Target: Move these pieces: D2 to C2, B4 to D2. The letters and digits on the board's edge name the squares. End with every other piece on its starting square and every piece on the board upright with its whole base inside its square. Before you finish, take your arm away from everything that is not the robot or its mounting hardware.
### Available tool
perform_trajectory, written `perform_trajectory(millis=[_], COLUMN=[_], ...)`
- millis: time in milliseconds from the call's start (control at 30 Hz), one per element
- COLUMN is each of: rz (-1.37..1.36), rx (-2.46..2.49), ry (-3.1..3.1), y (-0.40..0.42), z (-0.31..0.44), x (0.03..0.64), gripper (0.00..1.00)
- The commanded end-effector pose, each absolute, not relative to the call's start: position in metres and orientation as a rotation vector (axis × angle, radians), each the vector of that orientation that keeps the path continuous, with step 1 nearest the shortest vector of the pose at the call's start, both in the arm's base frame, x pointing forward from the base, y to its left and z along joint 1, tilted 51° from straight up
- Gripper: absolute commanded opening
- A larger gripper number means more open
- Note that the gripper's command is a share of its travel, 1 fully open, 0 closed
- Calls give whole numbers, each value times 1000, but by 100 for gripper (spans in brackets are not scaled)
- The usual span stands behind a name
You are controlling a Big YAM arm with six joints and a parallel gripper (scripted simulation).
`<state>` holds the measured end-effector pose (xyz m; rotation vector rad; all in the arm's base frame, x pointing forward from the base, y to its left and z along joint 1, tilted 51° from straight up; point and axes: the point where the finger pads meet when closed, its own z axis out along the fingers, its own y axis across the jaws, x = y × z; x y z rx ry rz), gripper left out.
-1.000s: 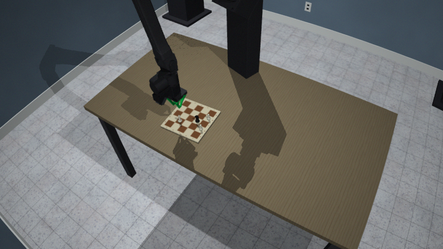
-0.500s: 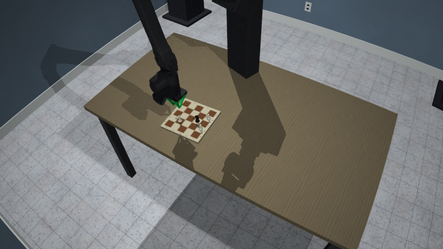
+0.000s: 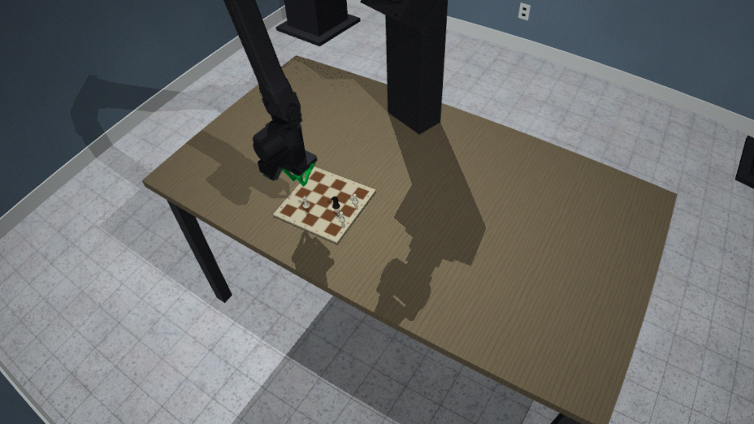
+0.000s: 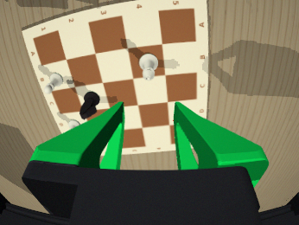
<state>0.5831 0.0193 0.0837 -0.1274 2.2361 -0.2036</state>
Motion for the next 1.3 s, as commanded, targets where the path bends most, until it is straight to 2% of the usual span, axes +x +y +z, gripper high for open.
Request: perform_trajectory(millis=[0, 1267], rz=[-210, -211], rx=[-137, -138], ry=[2236, 2241], y=[15, 10], z=[75, 47], x=[589, 620], gripper=[35, 35])
